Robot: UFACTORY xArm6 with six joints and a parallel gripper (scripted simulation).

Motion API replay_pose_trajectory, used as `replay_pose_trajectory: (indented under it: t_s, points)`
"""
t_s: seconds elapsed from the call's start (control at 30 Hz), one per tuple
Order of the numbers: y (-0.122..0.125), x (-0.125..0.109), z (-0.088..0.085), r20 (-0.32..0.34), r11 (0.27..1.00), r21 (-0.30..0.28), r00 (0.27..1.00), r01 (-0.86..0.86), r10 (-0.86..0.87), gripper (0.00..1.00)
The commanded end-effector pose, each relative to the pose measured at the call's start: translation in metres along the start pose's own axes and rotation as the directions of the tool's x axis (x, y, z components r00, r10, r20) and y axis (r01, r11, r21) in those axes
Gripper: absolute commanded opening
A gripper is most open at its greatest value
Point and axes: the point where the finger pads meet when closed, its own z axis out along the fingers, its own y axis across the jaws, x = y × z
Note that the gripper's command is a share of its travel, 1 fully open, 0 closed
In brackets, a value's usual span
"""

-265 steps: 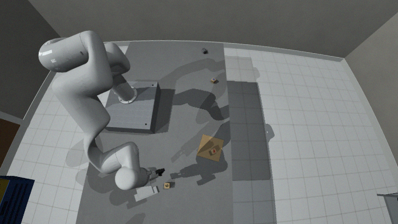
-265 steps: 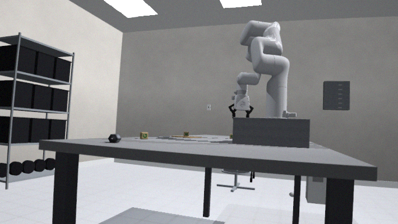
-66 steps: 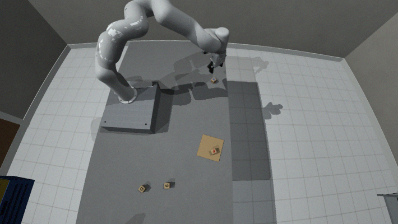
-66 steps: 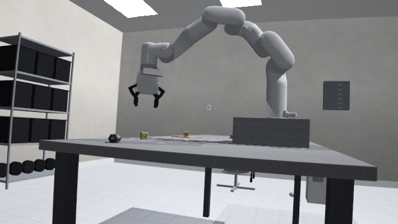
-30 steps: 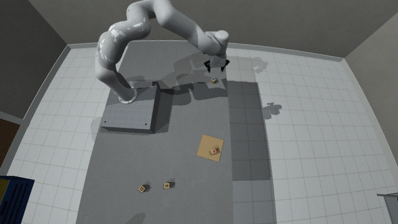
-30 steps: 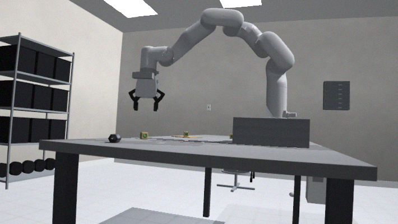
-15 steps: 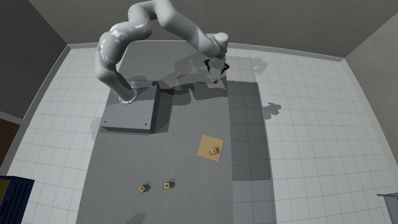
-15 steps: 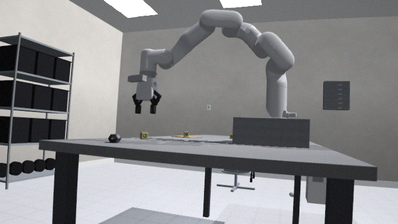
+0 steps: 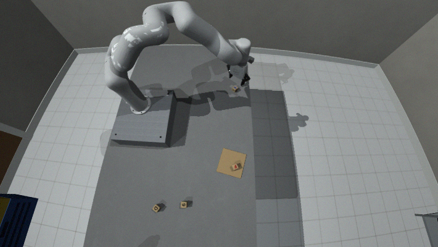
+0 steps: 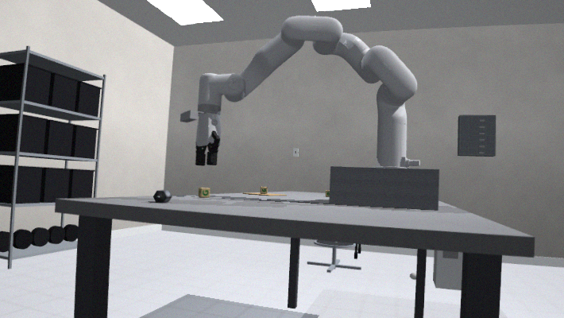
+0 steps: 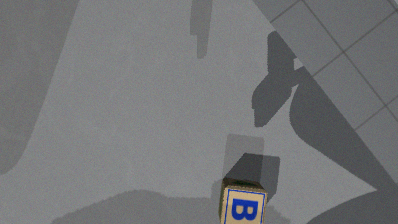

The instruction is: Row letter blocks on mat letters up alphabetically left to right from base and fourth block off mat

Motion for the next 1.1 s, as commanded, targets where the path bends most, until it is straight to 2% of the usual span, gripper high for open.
replay_pose_trajectory:
  t_s: [0.0, 0.17, 0.2, 1.07]
  points:
    - [0.0009, 0.0014, 0.0006, -0.002, 0.995, -0.008, 0.995, -0.100, 0.100, 1.00]
    - [0.0009, 0.0013, 0.0014, -0.002, 0.992, -0.008, 0.992, -0.124, 0.124, 1.00]
    - [0.0009, 0.0013, 0.0014, -0.002, 0.992, -0.008, 0.992, -0.124, 0.124, 0.69]
    - [0.0009, 0.0014, 0.0033, -0.002, 0.992, -0.009, 0.992, -0.125, 0.125, 0.69]
